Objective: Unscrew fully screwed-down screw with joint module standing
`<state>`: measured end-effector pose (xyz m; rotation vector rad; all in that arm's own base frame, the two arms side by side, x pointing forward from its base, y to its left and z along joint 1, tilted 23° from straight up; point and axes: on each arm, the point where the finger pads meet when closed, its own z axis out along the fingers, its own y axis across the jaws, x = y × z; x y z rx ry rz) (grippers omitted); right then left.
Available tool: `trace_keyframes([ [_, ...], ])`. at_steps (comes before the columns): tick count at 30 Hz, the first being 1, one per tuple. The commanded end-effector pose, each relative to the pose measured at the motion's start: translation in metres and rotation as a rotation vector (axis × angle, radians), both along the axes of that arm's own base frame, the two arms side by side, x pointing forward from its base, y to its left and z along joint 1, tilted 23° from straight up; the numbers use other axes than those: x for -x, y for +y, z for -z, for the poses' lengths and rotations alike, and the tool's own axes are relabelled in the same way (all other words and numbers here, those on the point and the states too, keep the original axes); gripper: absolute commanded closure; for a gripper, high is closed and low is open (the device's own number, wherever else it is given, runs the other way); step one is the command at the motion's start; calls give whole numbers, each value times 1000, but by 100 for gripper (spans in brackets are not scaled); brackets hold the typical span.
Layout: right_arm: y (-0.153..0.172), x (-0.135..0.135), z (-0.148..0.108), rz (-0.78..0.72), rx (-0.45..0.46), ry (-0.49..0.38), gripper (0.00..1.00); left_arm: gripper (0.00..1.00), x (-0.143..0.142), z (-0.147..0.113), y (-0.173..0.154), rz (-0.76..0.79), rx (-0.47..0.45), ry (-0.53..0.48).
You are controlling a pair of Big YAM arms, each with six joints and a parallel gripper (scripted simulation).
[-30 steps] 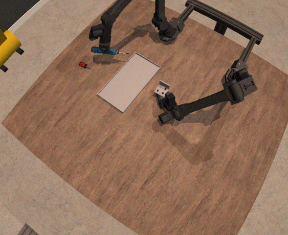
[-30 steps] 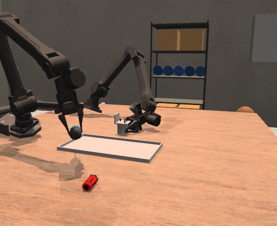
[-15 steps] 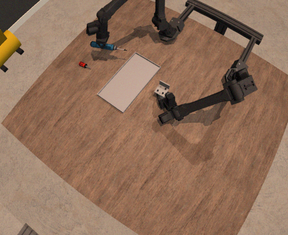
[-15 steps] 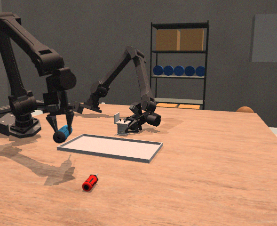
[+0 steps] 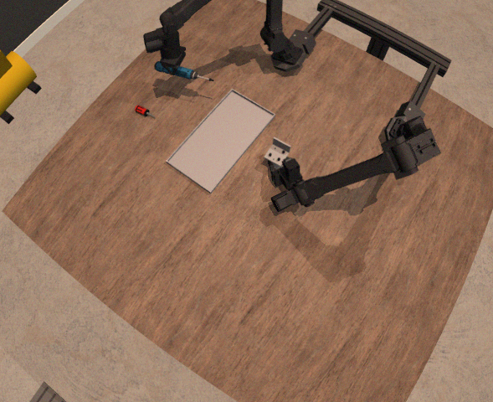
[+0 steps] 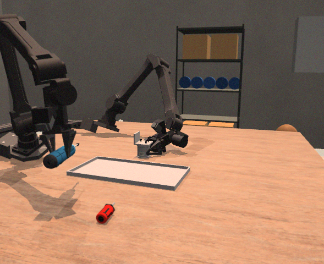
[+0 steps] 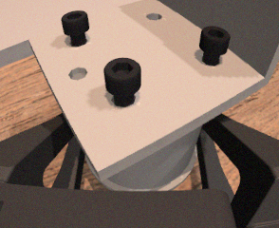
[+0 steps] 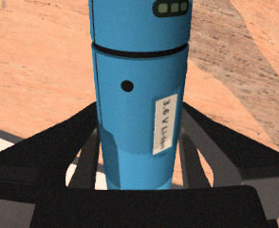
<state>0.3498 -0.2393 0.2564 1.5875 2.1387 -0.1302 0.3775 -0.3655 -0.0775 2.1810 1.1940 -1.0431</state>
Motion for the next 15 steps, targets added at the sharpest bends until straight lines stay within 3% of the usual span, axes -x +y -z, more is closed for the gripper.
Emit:
trace_keyframes([
  [1,-21,-7,-45,73,3,-64,58,41,-6,-6,-4,2,12,-17],
  [6,-10,-11,-53,49,12,-80,58,41,-6,-6,-4,2,12,-17],
  [15,-39,25,-57,212,-61,-47,58,41,-6,-6,-4,2,12,-17],
])
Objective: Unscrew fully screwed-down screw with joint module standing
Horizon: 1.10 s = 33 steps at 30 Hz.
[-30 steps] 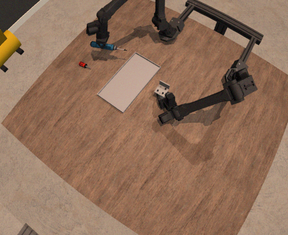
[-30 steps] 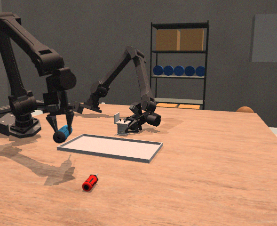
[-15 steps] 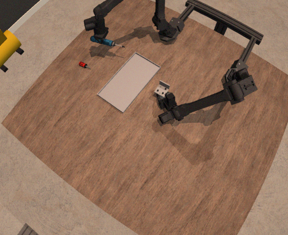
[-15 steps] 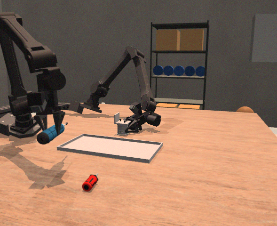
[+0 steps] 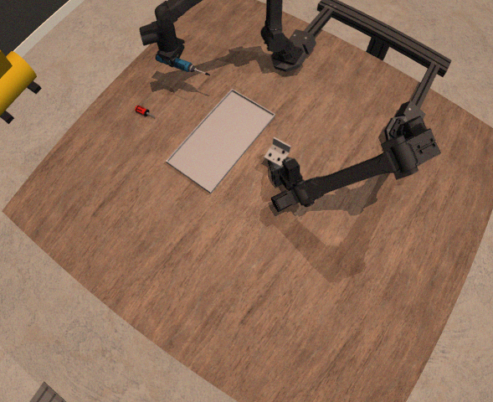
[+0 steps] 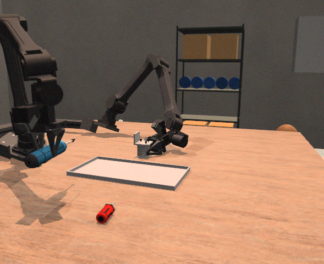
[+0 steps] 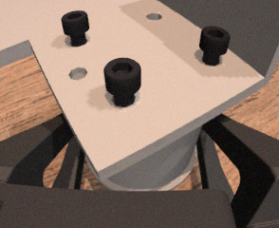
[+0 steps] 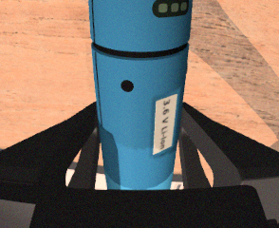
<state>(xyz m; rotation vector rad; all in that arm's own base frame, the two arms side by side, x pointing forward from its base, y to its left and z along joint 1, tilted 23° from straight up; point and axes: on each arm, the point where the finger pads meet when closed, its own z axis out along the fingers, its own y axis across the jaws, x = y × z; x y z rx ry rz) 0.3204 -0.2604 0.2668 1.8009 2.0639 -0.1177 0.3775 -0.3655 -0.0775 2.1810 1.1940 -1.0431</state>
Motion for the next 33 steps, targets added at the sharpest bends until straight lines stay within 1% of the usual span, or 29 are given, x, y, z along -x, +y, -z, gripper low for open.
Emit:
trace_keyframes([
  [1,-20,-2,-47,79,14,-64,58,41,-6,-6,-4,2,12,-17],
  [3,-25,4,-46,110,-5,-53,58,41,-6,-6,-4,2,12,-17],
  [5,-23,6,-52,110,3,-64,58,41,-6,-6,-4,2,12,-17],
  [6,-16,0,-53,87,4,-66,58,41,-6,-6,-4,2,12,-17],
  [33,-18,-5,-60,83,14,-73,58,41,-6,-6,-4,2,12,-17],
])
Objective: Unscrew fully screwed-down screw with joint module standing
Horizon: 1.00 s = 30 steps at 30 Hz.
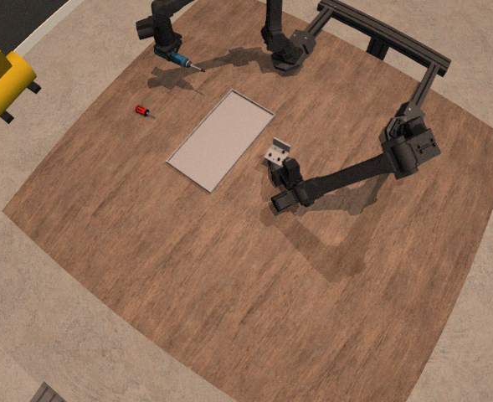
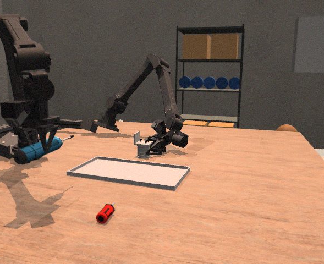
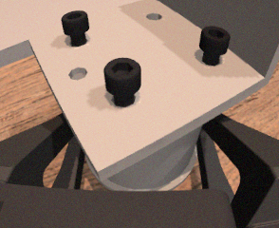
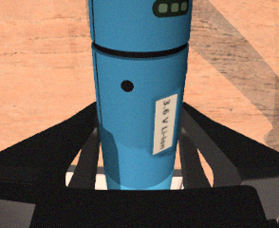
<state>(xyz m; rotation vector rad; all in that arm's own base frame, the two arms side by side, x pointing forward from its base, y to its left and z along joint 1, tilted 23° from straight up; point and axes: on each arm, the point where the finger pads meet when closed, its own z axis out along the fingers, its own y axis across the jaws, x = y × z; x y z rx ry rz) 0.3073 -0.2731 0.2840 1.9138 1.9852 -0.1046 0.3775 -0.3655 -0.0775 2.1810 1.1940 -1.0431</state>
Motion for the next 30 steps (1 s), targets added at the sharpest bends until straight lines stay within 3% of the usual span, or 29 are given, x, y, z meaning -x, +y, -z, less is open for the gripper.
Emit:
trace_keyframes([
  [1,-6,-18,-43,-11,48,-62,58,41,-6,-6,-4,2,12,-17],
  [30,-7,-19,-49,-22,60,-69,58,41,-6,-6,-4,2,12,-17],
])
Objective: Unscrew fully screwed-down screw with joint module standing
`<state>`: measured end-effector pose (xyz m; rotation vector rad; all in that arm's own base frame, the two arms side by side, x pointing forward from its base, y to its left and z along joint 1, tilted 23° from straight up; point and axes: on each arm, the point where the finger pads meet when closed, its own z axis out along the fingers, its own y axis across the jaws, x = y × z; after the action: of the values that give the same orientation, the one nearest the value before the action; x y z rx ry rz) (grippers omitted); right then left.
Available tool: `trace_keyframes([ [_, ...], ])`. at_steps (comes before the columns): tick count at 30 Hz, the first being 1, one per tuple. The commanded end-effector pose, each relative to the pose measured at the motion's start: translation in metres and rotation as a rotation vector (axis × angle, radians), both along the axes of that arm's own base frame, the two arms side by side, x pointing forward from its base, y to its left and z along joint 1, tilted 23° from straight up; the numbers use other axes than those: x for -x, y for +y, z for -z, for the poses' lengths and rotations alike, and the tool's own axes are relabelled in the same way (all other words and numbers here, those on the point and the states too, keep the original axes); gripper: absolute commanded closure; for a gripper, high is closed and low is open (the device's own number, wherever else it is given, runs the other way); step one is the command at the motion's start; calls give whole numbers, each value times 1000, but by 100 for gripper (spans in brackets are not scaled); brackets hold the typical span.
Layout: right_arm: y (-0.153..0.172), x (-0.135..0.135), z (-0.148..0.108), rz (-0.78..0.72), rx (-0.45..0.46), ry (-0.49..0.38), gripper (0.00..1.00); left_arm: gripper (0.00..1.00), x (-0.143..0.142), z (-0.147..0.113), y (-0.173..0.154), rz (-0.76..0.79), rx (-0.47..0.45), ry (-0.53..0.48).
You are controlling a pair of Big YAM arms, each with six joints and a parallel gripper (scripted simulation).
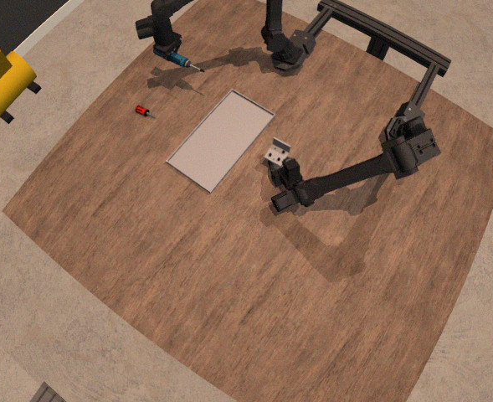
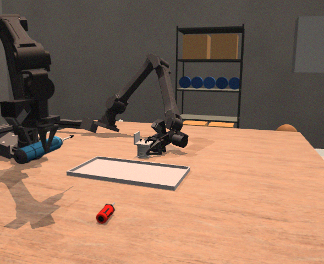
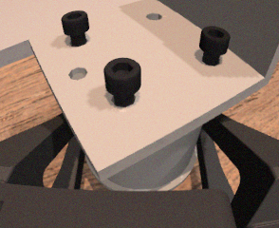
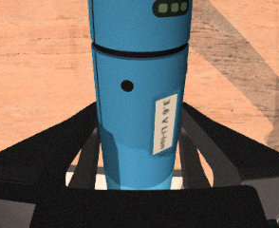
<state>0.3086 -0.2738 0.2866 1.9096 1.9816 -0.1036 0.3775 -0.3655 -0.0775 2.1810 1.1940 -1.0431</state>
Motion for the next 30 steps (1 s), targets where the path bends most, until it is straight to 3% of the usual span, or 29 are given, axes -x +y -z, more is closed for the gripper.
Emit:
trace_keyframes([
  [1,-6,-18,-47,-22,59,-66,58,41,-6,-6,-4,2,12,-17],
  [22,-22,-20,-36,-7,77,-86,58,41,-6,-6,-4,2,12,-17],
  [24,-18,-13,2,-4,31,-32,58,41,-6,-6,-4,2,12,-17],
  [25,-19,-14,6,-4,27,-28,58,41,-6,-6,-4,2,12,-17],
  [26,-18,-15,5,-4,28,-30,58,41,-6,-6,-4,2,12,-17],
  [27,-16,-18,-14,-5,49,-57,58,41,-6,-6,-4,2,12,-17],
  [30,-16,-18,-14,-5,49,-57,58,41,-6,-6,-4,2,12,-17],
])
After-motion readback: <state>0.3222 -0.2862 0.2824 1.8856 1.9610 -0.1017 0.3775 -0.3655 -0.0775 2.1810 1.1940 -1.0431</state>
